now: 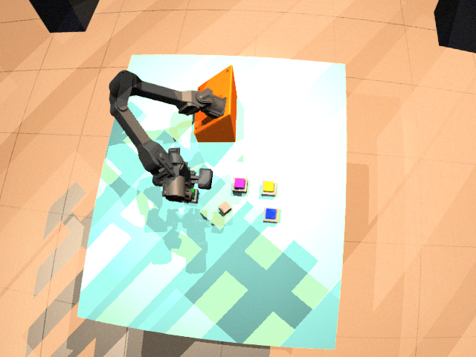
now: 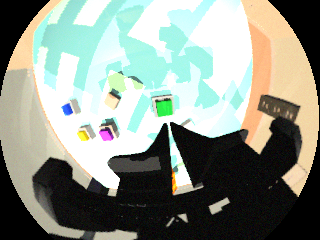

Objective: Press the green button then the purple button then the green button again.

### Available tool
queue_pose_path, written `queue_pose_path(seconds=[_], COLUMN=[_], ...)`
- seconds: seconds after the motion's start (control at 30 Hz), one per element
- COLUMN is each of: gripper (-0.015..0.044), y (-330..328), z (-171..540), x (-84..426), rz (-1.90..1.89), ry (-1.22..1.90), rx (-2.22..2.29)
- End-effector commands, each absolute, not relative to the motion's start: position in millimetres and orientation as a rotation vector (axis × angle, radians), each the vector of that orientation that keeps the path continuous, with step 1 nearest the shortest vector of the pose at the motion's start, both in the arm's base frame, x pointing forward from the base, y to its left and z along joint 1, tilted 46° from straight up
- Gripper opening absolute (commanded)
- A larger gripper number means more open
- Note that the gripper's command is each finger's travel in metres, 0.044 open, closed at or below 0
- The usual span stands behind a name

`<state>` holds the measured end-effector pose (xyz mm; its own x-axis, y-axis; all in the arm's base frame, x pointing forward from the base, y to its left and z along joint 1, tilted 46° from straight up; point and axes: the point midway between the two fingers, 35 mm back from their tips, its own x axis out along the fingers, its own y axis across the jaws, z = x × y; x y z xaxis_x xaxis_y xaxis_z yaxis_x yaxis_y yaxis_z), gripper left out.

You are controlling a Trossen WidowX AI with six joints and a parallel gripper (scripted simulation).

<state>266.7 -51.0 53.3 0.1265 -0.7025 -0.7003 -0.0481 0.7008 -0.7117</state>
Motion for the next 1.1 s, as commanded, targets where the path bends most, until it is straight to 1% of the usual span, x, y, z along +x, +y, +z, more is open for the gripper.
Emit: queue_pose_path(seconds=[0.0,0.13,0.23,0.4,0.53,0.8,0.97,1.07], gripper=[0.002,0.002,0.002,0.002,0.002,0.002,0.002,0.002], y=[-39.3,-37.0,-4.6,50.2,72.6,71.5,30.9,29.0], z=[70.7,68.5,38.1,-20.2,-52.0,-54.9,-94.4,-95.9], x=[264.2,264.4,261.6,235.1,209.2,209.0,216.6,216.6], rz=[-0.545,-0.543,-0.521,-0.516,-0.537,-0.537,-0.54,-0.54], ry=[1.363,1.363,1.368,1.374,1.367,1.367,1.366,1.365], rx=[-0.676,-0.675,-0.662,-0.658,-0.669,-0.669,-0.671,-0.671])
